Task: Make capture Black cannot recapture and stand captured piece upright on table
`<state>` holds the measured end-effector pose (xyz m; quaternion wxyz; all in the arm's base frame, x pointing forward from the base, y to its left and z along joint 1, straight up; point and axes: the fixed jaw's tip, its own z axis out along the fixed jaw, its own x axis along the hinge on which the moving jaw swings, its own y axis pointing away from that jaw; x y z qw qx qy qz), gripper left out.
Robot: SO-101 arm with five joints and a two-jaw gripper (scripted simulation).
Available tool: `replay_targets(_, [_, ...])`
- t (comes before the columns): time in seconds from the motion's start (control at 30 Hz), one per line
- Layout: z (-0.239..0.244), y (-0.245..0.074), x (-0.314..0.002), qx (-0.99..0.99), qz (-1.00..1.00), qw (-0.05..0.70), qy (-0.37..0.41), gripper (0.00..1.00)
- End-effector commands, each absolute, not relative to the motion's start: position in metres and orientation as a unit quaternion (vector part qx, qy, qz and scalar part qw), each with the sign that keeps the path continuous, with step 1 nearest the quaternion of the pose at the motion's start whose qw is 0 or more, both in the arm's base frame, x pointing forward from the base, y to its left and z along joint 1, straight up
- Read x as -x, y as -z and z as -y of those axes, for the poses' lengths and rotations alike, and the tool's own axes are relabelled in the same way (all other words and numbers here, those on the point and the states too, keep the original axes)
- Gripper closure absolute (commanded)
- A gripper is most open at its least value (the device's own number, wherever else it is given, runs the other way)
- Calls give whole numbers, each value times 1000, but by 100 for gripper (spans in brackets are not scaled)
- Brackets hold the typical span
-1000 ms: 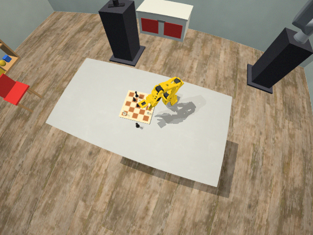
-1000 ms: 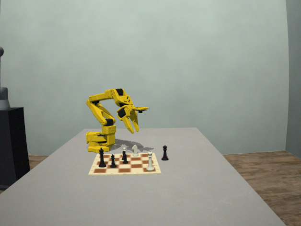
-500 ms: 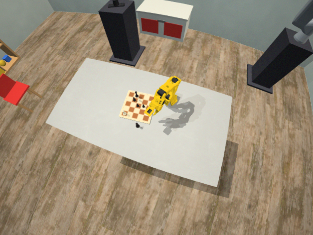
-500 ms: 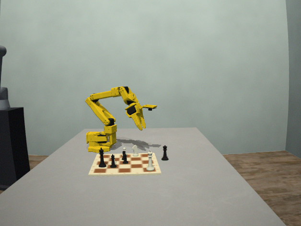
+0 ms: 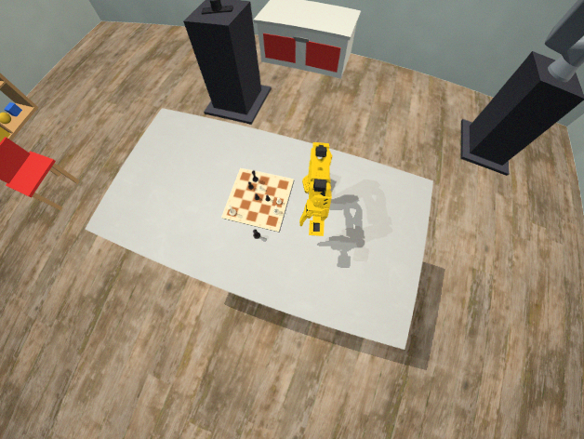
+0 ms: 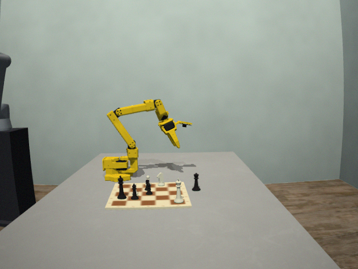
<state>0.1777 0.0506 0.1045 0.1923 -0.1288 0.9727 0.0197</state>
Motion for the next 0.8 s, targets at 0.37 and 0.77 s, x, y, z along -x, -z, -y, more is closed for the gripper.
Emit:
replay_targets(0.37, [-136,-104,-144,364,-919,142,-50,62])
replay_targets(0.77, [-151,-104,-131,411,-901,131,-54,60])
